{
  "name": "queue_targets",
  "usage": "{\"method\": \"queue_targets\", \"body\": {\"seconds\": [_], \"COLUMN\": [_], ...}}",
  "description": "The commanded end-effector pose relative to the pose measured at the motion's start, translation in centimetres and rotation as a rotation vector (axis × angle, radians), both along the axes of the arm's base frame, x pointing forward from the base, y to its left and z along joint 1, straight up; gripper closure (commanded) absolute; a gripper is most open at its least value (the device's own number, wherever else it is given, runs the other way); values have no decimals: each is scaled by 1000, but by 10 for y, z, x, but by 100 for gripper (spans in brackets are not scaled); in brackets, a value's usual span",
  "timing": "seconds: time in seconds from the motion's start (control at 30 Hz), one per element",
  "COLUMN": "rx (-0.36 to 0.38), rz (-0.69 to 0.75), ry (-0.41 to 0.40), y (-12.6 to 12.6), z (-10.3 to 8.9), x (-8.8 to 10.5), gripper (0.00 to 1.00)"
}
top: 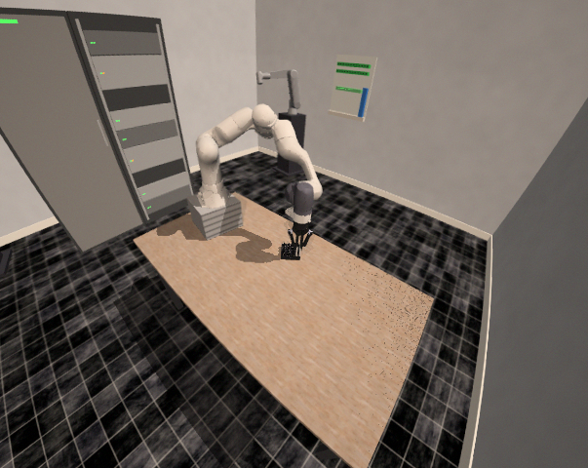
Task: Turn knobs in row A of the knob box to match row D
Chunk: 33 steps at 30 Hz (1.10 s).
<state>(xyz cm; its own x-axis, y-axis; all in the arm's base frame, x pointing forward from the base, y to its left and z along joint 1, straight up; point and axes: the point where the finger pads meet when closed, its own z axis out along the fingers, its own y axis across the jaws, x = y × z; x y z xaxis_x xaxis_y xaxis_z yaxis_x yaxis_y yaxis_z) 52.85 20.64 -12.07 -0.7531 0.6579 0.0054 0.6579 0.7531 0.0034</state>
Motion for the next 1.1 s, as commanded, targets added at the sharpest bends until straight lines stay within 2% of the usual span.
{"method": "queue_targets", "body": {"seconds": [0.0, 0.23, 0.67, 1.07], "rx": [1, 1, 1, 1], "rz": [29, 70, 228, 446], "ry": [-2, -2, -3, -5], "y": [1, 1, 1, 1], "z": [0, 0, 0, 0], "x": [1, 1, 1, 1], "gripper": [95, 95, 95, 95]}}
